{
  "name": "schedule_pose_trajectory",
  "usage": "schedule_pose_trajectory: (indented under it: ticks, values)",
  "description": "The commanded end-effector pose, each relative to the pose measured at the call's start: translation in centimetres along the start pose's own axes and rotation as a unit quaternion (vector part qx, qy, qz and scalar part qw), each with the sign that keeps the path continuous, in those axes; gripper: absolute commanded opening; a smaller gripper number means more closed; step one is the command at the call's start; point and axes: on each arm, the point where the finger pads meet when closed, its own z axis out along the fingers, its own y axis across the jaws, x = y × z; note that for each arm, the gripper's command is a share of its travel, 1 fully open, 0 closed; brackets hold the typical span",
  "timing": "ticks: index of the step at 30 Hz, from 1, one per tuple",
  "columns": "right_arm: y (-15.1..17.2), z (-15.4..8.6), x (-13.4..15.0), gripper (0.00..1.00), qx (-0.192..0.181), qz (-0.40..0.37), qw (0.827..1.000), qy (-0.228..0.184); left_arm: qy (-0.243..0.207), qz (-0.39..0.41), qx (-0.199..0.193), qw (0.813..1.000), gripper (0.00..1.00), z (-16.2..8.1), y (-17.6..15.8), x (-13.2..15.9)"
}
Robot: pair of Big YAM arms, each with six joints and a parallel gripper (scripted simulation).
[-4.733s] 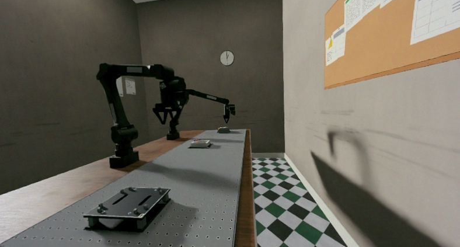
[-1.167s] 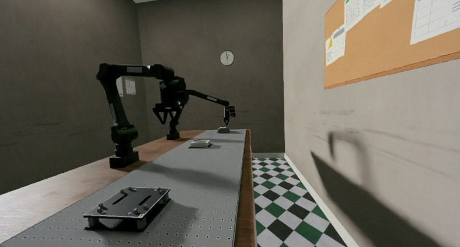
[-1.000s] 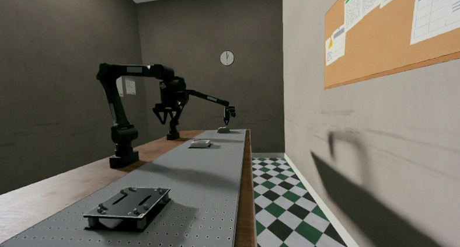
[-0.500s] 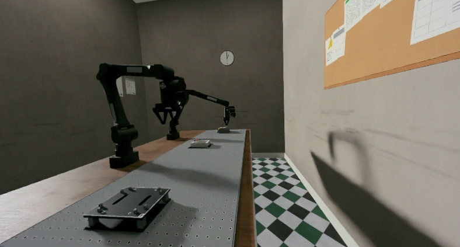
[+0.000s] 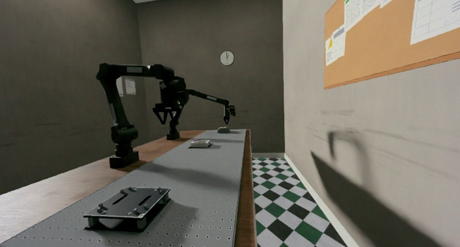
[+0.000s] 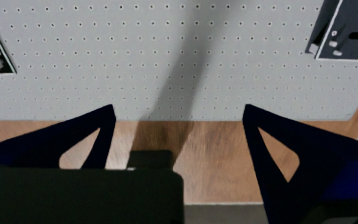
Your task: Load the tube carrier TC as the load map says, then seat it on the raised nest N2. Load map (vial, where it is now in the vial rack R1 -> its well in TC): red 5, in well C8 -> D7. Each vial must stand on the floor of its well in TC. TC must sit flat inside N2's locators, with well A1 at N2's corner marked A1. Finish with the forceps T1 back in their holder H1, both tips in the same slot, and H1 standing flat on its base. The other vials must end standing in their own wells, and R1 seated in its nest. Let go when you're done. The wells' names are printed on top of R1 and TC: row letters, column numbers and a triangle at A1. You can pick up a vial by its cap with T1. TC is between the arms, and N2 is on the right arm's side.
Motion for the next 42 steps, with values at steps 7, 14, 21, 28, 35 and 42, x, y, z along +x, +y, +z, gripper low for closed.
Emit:
schedule_pose_trajectory:
  ticks: [7,14,21,28,35,42]
  values:
    - [-0.2,-1.1,-0.9,1.0,0.004,0.001,1.0,-0.015,-0.029,-0.001,-0.009,1.0,0.24,-4.4,1.1,-1.4]
    - [-0.2,-1.1,-0.9,1.0,0.004,0.001,1.0,-0.015,-0.009,-0.001,-0.002,1.0,0.24,-3.5,0.8,-0.5]
    - [-0.2,-1.1,-0.9,1.0,0.004,0.001,1.0,-0.015,-0.028,-0.001,-0.009,1.0,0.24,-6.2,1.0,-1.2]
    - [-0.2,-1.1,-0.9,1.0,0.004,0.001,1.0,-0.015,-0.019,-0.001,-0.005,1.0,0.24,-6.2,1.0,-1.2]
    - [-0.2,-1.1,-0.9,1.0,0.004,0.001,1.0,-0.015,-0.005,-0.001,-0.001,1.0,0.24,-5.6,0.9,-0.8]
    - [-0.2,-1.1,-0.9,1.0,0.004,0.001,1.0,-0.015,-0.025,-0.001,-0.008,1.0,0.24,-9.0,1.0,-1.0]
